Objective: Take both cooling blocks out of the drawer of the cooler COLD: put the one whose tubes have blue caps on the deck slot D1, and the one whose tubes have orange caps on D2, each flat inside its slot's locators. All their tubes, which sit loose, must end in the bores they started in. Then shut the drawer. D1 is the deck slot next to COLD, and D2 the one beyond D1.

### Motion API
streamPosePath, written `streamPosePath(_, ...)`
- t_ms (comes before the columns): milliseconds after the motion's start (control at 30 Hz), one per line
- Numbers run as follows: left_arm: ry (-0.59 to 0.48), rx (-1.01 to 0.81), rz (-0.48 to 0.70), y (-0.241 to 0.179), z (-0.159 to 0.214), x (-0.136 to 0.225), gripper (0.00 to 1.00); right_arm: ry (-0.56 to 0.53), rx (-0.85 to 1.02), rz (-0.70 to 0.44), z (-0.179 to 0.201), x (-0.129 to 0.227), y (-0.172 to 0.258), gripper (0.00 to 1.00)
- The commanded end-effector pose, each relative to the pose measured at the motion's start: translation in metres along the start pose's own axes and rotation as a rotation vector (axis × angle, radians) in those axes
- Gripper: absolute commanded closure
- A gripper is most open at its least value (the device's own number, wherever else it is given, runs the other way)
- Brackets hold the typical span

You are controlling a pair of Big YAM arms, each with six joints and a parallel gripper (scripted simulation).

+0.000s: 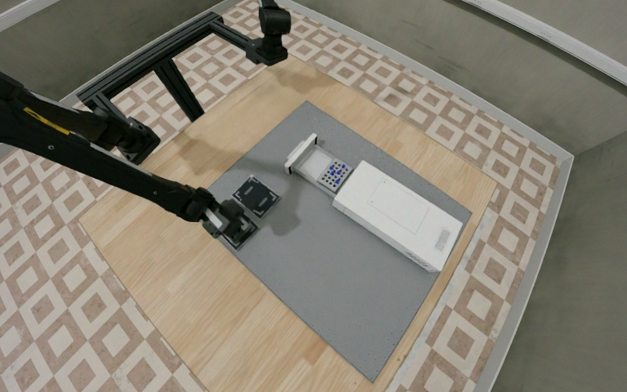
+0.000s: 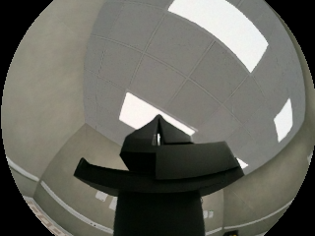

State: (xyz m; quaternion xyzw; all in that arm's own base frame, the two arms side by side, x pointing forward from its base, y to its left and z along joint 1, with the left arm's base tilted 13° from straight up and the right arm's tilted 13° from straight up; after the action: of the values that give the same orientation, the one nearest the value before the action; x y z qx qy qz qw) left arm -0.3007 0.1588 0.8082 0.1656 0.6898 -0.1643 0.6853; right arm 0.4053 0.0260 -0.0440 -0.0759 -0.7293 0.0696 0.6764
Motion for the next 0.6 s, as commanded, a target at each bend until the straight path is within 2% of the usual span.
streamPosePath(0, 0.035, 0.002, 0.002, 0.0008, 0.0211, -0.0079, 1.00, -0.091, -0.028, -0.015, -0.0344, 0.0198, 0.0013, 1.00)
streamPosePath(567, 0.035, 0.002, 0.002, 0.0008, 0.0211, -0.0079, 1.00, -0.087, -0.026, -0.014, -0.0318, 0.0163, 0.0007, 1.00)
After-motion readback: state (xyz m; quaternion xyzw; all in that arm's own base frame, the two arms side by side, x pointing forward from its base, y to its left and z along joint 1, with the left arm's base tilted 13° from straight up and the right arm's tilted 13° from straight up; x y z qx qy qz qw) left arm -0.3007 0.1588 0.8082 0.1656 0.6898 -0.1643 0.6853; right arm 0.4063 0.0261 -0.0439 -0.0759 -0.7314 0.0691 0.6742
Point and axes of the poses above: on each arm, the point where the finger pads meet when closed, its own x axis back along the fingers, its own y axis across the jaws, z = x × y, the point moved 7 cm from there along x, back along the fingers, and after that the axes turned 1 degree about -x, right-handed, at the moved point
